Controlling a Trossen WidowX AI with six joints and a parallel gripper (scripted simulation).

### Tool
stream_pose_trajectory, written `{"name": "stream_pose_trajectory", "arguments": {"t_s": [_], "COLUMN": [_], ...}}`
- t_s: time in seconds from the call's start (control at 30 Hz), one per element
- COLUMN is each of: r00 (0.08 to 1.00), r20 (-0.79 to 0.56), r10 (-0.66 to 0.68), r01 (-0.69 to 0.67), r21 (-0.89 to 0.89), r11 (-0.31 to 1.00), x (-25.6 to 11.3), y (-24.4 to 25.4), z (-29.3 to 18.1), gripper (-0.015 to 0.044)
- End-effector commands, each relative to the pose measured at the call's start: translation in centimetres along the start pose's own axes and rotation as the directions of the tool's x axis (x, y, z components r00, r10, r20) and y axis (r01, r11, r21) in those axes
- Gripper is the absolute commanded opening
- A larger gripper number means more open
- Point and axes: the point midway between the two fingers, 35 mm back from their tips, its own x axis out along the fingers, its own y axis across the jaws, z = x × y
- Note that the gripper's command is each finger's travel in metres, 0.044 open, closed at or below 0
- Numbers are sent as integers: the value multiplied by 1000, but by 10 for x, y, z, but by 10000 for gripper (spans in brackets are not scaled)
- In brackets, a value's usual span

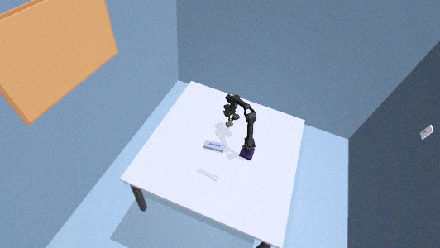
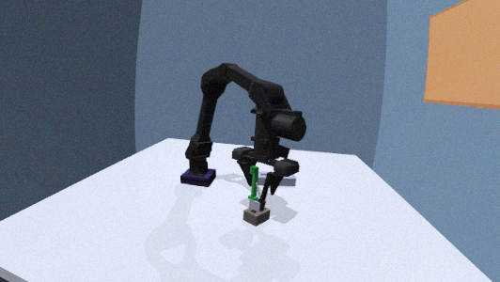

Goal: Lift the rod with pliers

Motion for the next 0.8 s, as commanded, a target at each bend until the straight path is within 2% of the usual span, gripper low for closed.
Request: {"name": "stream_pose_trajectory", "arguments": {"t_s": [0.0, 0.77], "r00": [1000, 1000], "r20": [-1, -1], "r10": [0, 0], "r01": [0, 0], "r21": [-5, -5], "r11": [1000, 1000], "x": [0, 0], "y": [0, 0], "z": [0, 0], "gripper": [360, 319]}}
